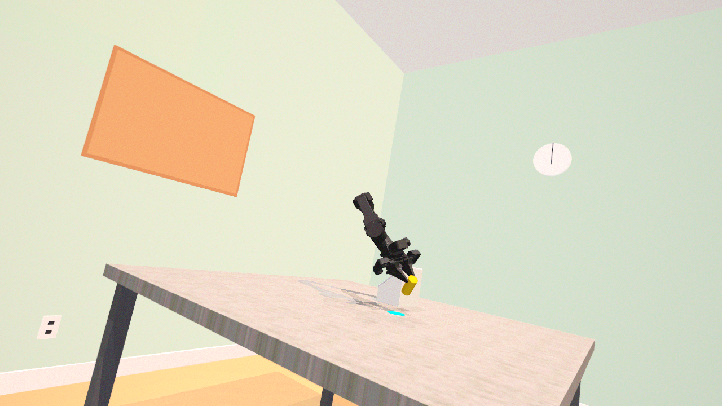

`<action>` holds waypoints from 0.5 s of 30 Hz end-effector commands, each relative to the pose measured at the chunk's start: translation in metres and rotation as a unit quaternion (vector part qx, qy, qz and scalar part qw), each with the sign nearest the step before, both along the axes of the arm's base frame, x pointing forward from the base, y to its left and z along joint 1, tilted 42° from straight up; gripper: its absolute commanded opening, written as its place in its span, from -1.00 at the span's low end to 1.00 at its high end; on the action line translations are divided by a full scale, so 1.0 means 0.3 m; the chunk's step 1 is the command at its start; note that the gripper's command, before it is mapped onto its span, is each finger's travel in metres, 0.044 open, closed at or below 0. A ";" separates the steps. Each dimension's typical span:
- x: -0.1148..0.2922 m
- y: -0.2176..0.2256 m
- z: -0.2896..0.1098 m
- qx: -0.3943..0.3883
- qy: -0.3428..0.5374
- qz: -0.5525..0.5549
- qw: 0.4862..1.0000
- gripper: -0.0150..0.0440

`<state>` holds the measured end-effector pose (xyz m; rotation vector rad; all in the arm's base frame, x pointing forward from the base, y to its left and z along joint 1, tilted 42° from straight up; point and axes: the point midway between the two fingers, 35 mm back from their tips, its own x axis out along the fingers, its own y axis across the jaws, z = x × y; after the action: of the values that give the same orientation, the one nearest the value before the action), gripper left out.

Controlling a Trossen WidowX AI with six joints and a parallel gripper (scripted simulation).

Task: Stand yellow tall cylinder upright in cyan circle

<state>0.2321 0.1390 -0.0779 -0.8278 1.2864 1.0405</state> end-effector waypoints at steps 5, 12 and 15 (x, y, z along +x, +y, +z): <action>-0.001 -0.001 0.008 0.028 -0.011 0.005 1.000 -0.14; 0.000 -0.003 0.014 0.052 -0.023 0.009 0.998 -0.14; 0.000 -0.004 0.017 0.062 -0.028 0.011 0.998 -0.14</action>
<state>0.2330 0.1377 -0.0746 -0.7799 1.1788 1.0853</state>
